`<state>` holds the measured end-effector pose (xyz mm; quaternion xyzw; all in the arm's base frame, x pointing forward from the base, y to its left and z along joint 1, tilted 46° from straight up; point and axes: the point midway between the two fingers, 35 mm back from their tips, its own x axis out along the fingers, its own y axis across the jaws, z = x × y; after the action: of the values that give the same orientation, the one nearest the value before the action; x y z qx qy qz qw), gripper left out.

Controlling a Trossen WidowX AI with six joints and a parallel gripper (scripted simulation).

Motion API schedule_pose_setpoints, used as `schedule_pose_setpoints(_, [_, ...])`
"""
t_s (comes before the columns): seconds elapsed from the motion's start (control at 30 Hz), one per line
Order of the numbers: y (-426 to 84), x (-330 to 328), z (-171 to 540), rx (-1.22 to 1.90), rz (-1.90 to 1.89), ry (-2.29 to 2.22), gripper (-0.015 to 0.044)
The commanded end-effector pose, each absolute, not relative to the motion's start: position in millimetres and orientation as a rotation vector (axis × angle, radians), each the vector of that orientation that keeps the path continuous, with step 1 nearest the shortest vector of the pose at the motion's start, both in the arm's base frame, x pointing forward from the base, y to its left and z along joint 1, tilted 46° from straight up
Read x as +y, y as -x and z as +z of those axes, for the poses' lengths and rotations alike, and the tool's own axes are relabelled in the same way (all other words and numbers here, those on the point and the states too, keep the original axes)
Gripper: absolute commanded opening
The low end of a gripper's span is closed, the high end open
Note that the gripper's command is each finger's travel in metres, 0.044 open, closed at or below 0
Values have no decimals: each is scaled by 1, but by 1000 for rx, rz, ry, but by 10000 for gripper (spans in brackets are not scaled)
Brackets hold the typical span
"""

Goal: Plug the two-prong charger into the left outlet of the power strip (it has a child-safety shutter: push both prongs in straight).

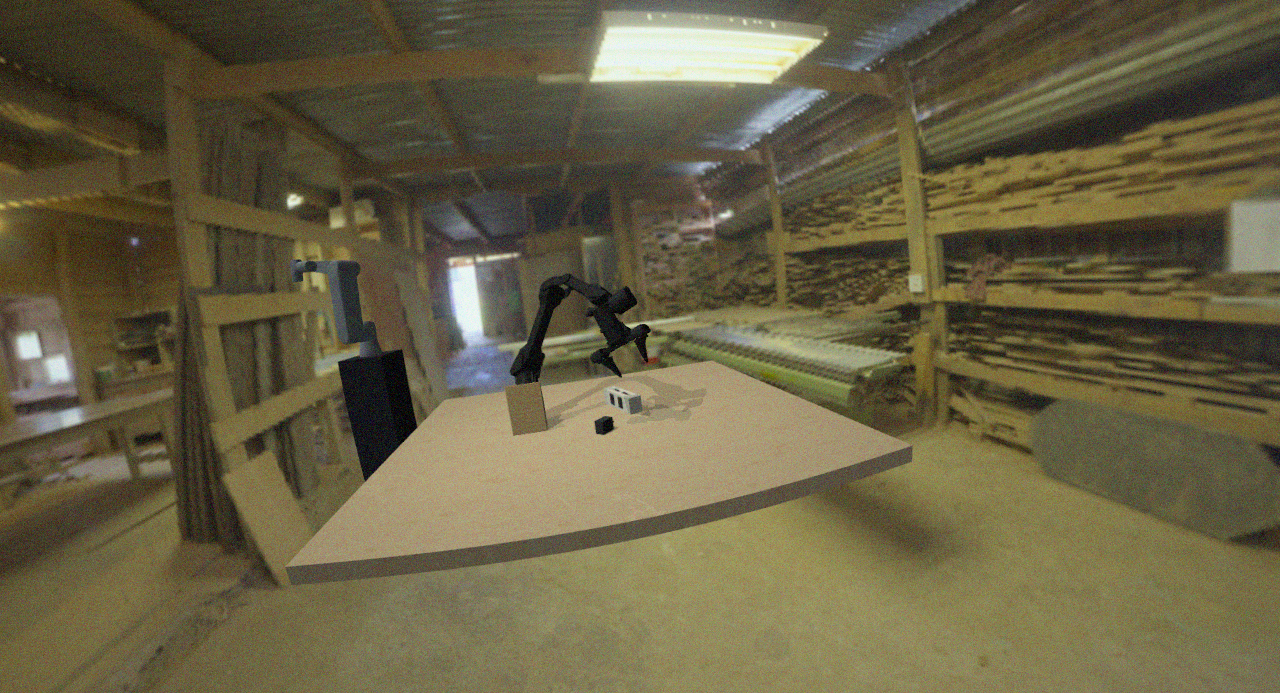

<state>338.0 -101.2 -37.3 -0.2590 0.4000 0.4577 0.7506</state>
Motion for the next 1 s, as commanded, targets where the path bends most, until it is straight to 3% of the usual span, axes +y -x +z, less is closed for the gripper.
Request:
schedule_pose_setpoints(0.0, [-312,-84,-61,958,1070,457,440])
schedule_pose_setpoints(0.47, [-236,-41,-103,1175,1253,154,440])
schedule_pose_setpoints(0.97, [-231,-32,-114,1185,1261,140,440])
